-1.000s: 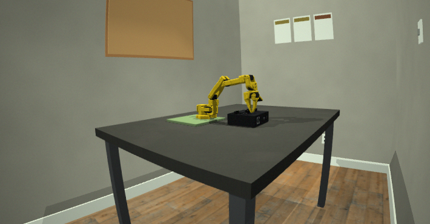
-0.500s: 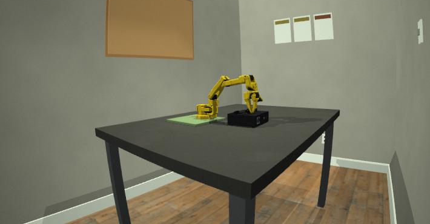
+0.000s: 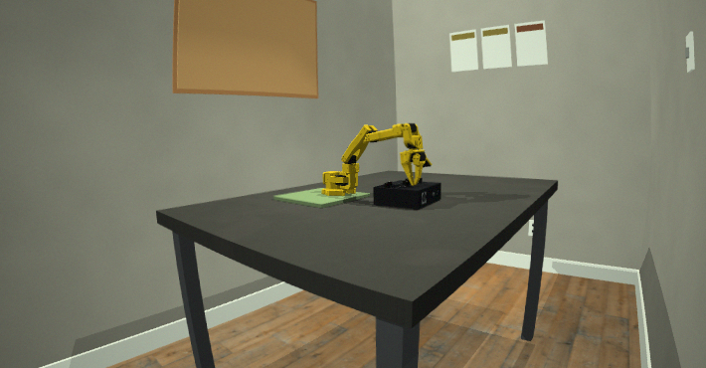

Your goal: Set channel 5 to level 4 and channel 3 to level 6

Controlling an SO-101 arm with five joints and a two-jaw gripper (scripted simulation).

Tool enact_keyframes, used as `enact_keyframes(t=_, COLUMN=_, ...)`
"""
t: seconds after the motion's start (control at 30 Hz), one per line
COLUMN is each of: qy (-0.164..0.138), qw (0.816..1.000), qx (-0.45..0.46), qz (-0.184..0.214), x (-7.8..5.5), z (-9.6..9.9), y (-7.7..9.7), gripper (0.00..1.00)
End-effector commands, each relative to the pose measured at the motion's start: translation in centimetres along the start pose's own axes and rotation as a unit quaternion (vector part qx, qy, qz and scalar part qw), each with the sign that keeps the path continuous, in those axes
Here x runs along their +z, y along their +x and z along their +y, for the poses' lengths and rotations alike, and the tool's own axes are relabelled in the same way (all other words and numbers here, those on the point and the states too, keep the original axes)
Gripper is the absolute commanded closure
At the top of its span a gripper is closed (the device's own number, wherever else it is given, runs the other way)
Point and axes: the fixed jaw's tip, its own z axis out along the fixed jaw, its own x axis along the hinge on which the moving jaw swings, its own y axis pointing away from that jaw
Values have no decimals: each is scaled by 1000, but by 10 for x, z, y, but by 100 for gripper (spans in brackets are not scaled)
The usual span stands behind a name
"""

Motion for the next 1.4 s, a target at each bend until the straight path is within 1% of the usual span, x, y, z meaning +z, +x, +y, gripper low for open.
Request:
enact_keyframes(t=0.0, qy=-15, qw=1000, qx=0, qz=-2, x=3, z=4, y=0, gripper=100)
enact_keyframes(t=1.37, qy=-27, qw=1000, qx=0, qz=-2, x=2, z=10, y=-2, gripper=100)
